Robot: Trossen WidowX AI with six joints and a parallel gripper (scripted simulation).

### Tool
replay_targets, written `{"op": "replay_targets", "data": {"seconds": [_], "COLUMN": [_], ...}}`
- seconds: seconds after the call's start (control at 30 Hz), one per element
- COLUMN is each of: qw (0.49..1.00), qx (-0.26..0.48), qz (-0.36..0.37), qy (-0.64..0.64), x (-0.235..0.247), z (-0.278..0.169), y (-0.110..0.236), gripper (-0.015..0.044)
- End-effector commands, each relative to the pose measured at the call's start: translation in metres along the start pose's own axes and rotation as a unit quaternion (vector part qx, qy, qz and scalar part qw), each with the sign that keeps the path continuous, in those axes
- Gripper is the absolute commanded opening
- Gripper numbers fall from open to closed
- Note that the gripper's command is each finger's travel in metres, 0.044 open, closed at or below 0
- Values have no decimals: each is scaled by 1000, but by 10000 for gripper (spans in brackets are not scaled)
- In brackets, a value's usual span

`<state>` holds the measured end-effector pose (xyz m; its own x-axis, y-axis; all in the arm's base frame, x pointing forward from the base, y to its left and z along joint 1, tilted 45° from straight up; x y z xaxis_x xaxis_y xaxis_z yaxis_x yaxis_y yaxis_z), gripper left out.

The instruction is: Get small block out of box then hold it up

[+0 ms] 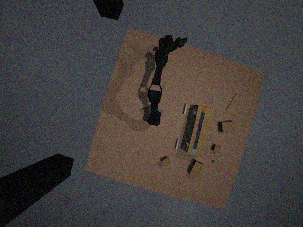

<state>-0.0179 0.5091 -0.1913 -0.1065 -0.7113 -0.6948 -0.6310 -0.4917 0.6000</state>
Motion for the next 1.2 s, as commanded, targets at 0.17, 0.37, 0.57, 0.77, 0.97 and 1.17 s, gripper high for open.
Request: {"op": "replay_targets", "data": {"seconds": [0.17,0.37,0.57,0.77,0.97,1.17], "qw": [988,934,813,650,447,214], "qx": [36,101,192,285,376,459], "qz": [33,85,121,128,107,59], "qy": [-144,-331,-536,-693,-805,-861], "x": [-33,-61,-74,-70,-52,-25], "z": [-61,-149,-260,-360,-451,-526], "y": [-20,-36,-35,-14,26,85], "gripper": [400,400,400,400,400,400]}}
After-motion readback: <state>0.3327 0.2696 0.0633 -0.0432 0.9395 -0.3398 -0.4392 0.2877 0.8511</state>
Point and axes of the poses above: the point midway between the two fingers, 35 mm back from their tips, its own y axis back along the fingers, its own x axis across the jaws, z = x × y, the point moved 4 cm from there along y, back along the fingers, and after that the axes turned 15 degrees about y, right-handed, at the moved point
